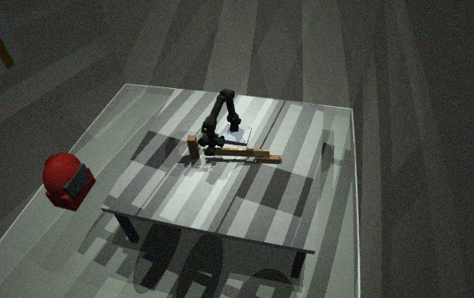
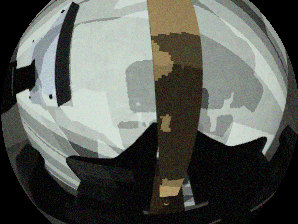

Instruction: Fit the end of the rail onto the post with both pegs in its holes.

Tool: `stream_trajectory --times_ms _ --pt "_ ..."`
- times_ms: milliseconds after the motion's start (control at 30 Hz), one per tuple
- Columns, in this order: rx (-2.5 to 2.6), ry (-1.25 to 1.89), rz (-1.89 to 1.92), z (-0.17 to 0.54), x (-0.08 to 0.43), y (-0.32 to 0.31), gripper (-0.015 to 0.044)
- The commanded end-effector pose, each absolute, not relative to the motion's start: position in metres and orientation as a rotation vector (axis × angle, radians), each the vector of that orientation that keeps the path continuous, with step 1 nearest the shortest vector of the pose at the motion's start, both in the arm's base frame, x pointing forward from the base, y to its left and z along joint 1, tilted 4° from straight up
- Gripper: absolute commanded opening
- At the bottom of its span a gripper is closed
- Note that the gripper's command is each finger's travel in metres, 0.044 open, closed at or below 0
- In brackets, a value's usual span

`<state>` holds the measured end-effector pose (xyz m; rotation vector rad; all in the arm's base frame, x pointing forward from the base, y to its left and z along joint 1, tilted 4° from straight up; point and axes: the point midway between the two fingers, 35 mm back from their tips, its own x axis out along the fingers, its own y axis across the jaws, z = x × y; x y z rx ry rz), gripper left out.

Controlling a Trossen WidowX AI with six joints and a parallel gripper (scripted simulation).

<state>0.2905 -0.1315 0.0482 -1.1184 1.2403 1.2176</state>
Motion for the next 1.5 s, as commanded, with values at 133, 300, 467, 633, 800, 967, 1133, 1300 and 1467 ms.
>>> stream_trajectory --times_ms 133,300,467,633,800,967,1133,1300,1467 --pt "-1.125 1.228 1.21 0.0555 0.2943 -0.1322 0.0" --pt "-1.125 1.228 1.21 0.058 0.2944 -0.1323 0.0" --pt "-1.125 1.228 1.21 0.0605 0.2945 -0.1324 0.0" --pt "-1.125 1.228 1.21 0.0623 0.2945 -0.1325 0.0" --pt "-1.125 1.228 1.21 0.0605 0.2944 -0.1324 0.0" --pt "-1.125 1.228 1.21 0.0582 0.2942 -0.1323 0.0" --pt "-1.125 1.228 1.21 0.0569 0.2936 -0.1322 0.0" --pt "-1.125 1.228 1.21 0.0571 0.293 -0.1322 0.0" --pt "-1.125 1.228 1.21 0.058 0.2924 -0.1322 0.0"
